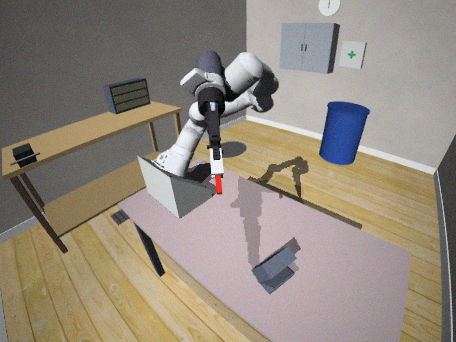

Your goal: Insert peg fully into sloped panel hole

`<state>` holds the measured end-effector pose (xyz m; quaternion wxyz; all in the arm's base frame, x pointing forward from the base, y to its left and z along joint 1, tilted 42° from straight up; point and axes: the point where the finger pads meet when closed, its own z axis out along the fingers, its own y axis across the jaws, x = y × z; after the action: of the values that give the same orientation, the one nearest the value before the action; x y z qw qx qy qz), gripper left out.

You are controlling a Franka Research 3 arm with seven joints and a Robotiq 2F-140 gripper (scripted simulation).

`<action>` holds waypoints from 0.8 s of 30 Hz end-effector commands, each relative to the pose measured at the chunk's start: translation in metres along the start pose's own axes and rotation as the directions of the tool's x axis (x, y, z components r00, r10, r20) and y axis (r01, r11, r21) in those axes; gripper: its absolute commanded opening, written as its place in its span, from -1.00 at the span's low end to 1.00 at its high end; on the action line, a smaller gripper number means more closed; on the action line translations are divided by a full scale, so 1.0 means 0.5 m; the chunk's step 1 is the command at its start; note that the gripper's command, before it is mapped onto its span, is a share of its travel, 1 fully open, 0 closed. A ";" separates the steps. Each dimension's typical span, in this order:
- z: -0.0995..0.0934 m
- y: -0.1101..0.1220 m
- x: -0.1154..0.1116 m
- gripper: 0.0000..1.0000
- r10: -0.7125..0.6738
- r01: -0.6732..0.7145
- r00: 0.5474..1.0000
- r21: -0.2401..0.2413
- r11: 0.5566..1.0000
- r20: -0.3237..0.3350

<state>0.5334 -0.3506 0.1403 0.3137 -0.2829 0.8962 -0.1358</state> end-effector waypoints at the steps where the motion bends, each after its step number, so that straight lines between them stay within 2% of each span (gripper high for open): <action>1: 0.010 0.005 0.003 -1.00 -0.061 0.061 0.998 0.014 0.998 0.014; 24: 0.072 0.072 0.001 -1.00 -0.123 0.120 0.990 0.039 0.992 0.072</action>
<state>0.5384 -0.3284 0.1015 0.3376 -0.3115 0.8758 -0.1484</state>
